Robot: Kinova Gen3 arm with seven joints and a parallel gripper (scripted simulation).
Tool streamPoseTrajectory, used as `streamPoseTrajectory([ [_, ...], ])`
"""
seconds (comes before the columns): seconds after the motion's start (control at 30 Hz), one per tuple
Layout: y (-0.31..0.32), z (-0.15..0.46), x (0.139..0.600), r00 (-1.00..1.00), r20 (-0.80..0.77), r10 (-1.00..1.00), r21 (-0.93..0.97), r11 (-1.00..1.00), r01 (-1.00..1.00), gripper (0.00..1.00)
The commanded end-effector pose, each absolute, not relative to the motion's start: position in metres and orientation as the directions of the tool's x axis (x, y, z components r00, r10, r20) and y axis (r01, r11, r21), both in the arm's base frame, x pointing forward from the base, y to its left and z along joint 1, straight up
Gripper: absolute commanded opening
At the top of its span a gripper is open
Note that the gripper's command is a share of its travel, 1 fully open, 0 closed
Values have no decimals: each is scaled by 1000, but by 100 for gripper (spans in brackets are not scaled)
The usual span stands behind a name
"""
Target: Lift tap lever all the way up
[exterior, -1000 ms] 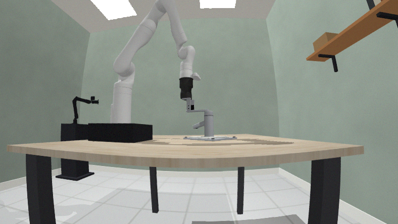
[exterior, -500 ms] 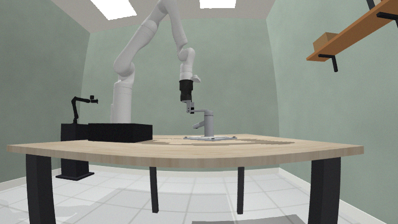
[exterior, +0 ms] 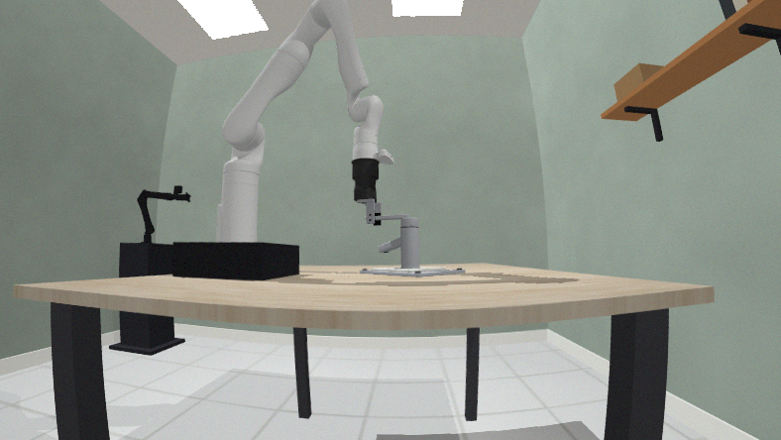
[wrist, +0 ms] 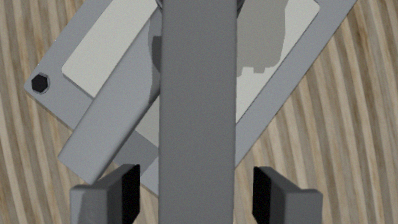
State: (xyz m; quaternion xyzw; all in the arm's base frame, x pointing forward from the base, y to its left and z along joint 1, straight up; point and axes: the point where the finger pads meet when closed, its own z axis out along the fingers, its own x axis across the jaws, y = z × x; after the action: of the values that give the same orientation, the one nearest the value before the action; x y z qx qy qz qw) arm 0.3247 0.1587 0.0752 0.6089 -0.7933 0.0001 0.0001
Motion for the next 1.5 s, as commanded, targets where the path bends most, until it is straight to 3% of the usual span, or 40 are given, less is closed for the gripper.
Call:
streamPoseTrajectory([
  [0.0,159,76,325,-259,0,-966,-1,259,-966,100],
  [1.3,159,75,325,-259,0,-966,-1,259,-966,100],
  [1.33,159,75,325,-259,0,-966,-1,259,-966,0],
  [1.47,159,75,325,-259,0,-966,-1,259,-966,0],
])
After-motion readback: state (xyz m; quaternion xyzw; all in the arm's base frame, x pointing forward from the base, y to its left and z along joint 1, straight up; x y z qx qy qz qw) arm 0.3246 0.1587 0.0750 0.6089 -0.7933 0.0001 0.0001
